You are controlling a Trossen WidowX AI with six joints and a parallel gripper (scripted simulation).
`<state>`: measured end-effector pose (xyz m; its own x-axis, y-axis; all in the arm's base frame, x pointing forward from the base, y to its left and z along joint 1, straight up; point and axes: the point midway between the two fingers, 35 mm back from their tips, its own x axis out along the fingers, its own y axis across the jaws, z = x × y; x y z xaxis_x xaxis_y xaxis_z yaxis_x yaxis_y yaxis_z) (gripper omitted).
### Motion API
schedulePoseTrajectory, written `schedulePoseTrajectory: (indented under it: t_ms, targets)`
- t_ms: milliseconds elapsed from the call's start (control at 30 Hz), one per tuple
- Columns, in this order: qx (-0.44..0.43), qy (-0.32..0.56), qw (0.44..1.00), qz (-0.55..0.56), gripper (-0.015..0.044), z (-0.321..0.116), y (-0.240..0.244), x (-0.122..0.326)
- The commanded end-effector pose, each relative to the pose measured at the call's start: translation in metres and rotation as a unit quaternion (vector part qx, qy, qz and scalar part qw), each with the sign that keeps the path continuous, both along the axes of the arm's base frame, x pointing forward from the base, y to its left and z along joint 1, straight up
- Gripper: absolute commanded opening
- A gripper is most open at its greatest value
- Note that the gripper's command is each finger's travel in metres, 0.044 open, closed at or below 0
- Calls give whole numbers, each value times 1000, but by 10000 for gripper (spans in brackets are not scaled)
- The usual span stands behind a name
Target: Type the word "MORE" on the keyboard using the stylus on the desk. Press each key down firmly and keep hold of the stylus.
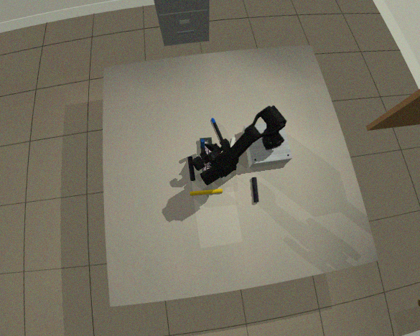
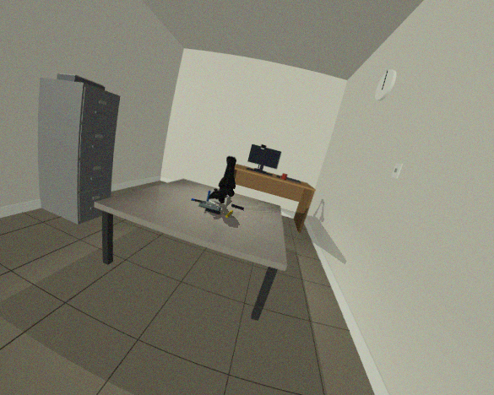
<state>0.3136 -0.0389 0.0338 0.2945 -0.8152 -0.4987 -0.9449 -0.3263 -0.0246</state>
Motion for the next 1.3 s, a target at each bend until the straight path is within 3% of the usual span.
schedulePoseTrajectory:
  t_ms: [0, 1267]
  targets:
    - [-1, 2, 1000, 1, 81, -2, -1, 0]
    - [-1, 2, 1000, 1, 81, -19, -1, 0]
